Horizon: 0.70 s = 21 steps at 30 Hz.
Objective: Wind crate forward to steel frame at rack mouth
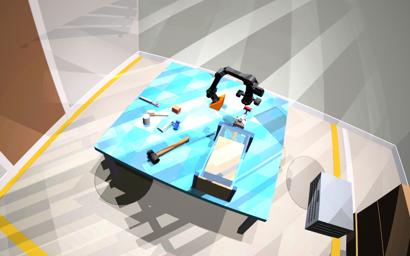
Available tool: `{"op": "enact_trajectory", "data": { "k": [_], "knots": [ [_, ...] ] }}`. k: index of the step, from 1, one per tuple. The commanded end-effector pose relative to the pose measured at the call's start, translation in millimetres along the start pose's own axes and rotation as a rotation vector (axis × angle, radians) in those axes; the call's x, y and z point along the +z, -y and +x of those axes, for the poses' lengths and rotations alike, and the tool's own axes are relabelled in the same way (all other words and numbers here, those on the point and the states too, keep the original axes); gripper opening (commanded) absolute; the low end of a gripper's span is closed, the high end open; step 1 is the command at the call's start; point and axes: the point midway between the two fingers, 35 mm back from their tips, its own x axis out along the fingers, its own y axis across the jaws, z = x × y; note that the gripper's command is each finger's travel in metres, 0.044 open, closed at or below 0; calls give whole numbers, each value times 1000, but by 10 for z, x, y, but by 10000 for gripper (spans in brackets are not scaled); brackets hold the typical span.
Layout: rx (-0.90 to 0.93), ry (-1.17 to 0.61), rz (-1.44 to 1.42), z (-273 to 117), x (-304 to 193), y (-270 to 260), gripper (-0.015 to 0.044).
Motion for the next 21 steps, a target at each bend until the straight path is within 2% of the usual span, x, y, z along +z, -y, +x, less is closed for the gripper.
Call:
{"op": "enact_trajectory", "data": {
  "k": [1,8,11,21],
  "knots": [
    [0,0,0,0,0,0,0],
    [0,0,0,0,0,0,0],
    [30,20,-155,18,-41,-13,79],
    [149,254,-1200,148,-319,-42,341]
  ]
}}
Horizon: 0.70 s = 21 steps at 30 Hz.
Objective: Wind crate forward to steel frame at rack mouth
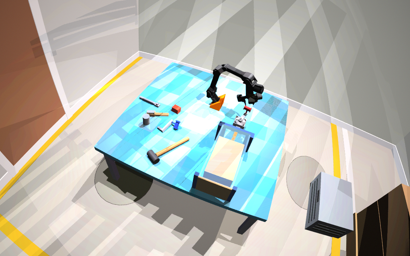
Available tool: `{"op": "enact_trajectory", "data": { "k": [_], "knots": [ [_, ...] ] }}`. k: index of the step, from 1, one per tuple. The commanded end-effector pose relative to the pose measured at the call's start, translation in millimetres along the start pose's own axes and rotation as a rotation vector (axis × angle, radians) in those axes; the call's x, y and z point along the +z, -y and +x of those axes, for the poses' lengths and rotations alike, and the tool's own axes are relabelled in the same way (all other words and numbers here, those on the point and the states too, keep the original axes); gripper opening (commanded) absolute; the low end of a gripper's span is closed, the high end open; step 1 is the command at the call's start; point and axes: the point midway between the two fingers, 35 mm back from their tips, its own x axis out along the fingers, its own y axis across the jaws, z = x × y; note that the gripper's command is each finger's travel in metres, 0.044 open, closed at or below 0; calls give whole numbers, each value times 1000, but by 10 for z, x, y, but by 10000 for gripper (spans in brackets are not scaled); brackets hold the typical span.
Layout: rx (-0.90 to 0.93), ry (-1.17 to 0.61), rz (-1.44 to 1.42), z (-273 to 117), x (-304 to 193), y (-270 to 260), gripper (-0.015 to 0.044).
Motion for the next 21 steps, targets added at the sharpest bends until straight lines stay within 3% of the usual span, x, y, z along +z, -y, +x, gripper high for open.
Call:
{"op": "enact_trajectory", "data": {
  "k": [1,4,21],
  "knots": [
    [24,161,-647,38,-154,-86,368],
    [8,235,-941,72,-226,-117,440],
    [2,253,-1009,80,-243,-123,440]
  ]
}}
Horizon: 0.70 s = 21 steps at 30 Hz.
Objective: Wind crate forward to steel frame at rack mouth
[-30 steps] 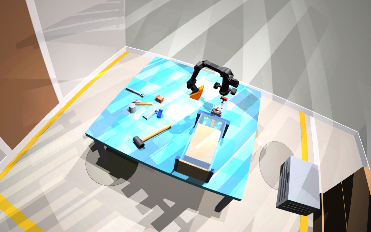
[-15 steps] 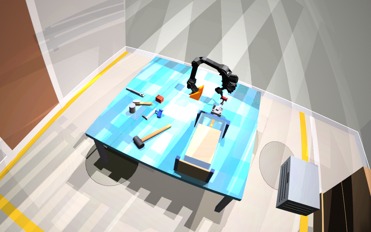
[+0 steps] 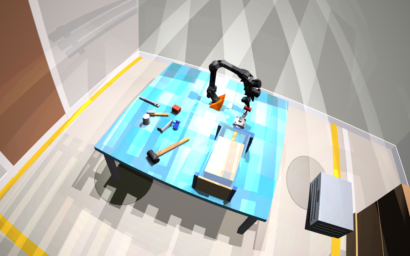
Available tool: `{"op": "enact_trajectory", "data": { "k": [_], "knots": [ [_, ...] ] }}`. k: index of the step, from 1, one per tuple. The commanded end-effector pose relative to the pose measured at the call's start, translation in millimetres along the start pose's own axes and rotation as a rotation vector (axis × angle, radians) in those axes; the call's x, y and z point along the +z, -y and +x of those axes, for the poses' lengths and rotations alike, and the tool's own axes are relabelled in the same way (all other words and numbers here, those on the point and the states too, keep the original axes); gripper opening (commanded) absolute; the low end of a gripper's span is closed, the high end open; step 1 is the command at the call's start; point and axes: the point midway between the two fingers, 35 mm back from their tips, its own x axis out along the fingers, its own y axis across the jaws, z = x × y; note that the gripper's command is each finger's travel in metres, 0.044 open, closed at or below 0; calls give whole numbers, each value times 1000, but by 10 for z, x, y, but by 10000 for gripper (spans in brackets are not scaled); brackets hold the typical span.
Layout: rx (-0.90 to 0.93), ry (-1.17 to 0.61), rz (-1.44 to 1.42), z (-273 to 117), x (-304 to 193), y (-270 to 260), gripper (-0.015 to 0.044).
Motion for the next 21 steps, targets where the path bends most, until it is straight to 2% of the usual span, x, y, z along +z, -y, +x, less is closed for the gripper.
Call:
{"op": "enact_trajectory", "data": {
  "k": [1,21],
  "knots": [
    [-8,8,-19,-9,-7,3,440],
    [-7,8,-19,271,-108,12,440]
  ]
}}
